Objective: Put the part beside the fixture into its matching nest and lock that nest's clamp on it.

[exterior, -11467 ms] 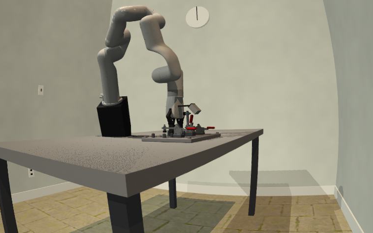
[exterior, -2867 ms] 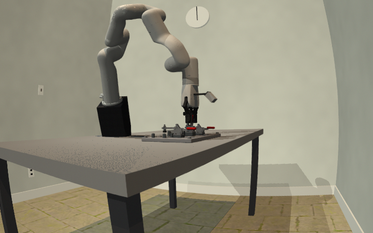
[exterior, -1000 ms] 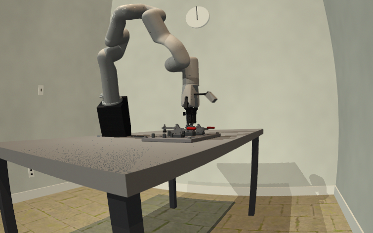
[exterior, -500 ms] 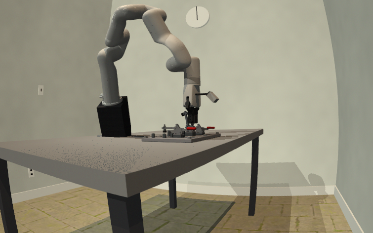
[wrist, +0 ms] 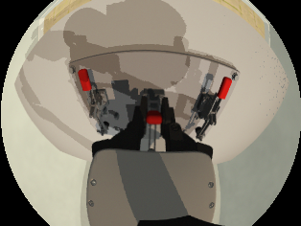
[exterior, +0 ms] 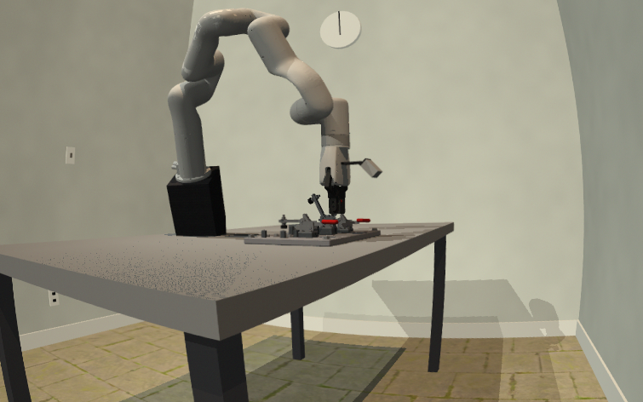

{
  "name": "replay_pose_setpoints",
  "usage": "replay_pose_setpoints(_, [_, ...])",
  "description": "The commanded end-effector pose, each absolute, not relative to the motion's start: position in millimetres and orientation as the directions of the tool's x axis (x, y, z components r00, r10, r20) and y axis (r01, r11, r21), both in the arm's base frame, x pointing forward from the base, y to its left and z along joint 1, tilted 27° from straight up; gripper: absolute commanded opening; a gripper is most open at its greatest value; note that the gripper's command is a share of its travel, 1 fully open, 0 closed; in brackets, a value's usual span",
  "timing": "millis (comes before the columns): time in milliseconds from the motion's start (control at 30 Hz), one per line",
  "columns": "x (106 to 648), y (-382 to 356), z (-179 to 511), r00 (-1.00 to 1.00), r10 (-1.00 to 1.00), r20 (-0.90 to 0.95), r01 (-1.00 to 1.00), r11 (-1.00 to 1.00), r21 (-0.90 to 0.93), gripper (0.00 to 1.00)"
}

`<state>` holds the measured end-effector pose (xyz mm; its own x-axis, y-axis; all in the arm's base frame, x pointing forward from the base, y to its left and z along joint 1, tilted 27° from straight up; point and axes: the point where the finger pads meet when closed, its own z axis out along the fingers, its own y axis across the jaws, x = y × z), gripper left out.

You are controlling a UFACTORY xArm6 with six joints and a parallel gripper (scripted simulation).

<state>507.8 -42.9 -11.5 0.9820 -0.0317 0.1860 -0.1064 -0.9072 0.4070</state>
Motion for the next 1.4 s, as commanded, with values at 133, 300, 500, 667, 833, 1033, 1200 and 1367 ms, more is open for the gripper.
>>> replay_pose_setpoints(133, [518,-44,-12,0.981,-0.031,0.19,-0.107,-0.908,0.406,0.0])
replay_pose_setpoints(300, [523,-46,-14,0.981,-0.031,0.19,-0.107,-0.908,0.406,0.0])
replay_pose_setpoints(500, [527,-47,-16,0.981,-0.031,0.19,-0.107,-0.908,0.406,0.0])
replay_pose_setpoints(667, [532,-49,-19,0.981,-0.031,0.19,-0.107,-0.908,0.406,0.0])
replay_pose_setpoints(833, [535,-51,-22,0.981,-0.031,0.19,-0.107,-0.908,0.406,0.0])
replay_pose_setpoints(1033, [538,-52,-24,0.981,-0.031,0.19,-0.107,-0.908,0.406,0.0])
replay_pose_setpoints(1200, [540,-53,-27,0.981,-0.031,0.19,-0.107,-0.908,0.406,0.0])
replay_pose_setpoints(1367, [541,-54,-29,0.981,-0.031,0.19,-0.107,-0.908,0.406,0.0])
